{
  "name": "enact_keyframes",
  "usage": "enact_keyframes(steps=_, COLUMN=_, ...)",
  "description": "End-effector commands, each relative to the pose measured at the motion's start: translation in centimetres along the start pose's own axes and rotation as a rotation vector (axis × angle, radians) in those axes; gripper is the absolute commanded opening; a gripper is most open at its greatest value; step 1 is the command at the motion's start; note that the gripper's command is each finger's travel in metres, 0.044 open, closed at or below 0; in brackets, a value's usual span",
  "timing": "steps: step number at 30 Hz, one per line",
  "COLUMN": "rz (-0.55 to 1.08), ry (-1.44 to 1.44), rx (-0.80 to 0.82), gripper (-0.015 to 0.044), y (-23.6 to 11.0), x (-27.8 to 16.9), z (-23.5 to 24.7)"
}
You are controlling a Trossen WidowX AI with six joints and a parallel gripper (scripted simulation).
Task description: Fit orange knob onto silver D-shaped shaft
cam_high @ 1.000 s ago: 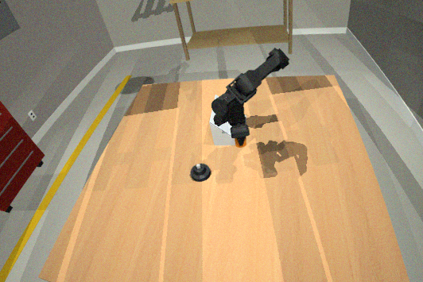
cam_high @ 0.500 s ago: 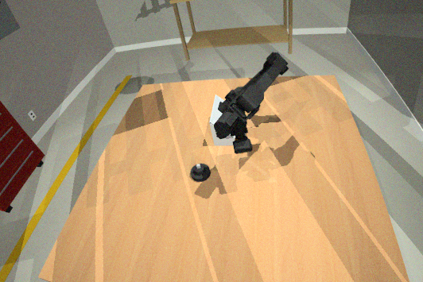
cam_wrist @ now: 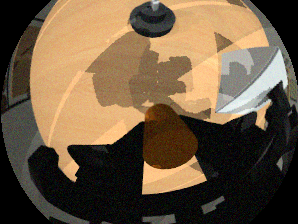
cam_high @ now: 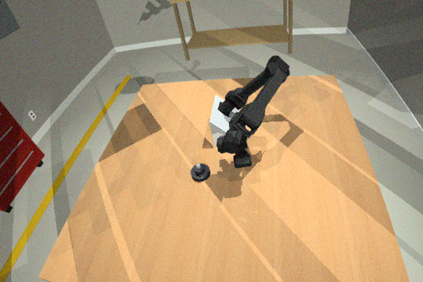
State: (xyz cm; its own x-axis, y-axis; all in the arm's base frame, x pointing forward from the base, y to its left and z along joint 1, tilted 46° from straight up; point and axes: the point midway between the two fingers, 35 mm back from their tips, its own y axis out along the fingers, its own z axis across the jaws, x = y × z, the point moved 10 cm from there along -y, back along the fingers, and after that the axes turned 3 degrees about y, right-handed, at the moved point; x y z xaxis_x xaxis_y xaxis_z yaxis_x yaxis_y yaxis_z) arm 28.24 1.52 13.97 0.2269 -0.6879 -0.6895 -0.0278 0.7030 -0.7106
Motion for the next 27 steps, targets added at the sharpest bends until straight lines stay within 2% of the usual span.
enact_keyframes(steps=1, rz=0.007, ry=0.006, rx=-0.002, gripper=0.0000, y=1.8, x=0.1, z=0.1)
enact_keyframes(steps=11, rz=0.017, ry=0.002, rx=-0.005, gripper=0.0000, y=6.1, x=0.2, z=0.3)
enact_keyframes(steps=21, rz=0.018, ry=0.001, rx=-0.005, gripper=0.0000, y=6.4, x=0.3, z=0.2)
enact_keyframes(steps=27, rz=0.014, ry=-0.004, rx=-0.006, gripper=0.0157, y=6.3, x=0.2, z=0.2)
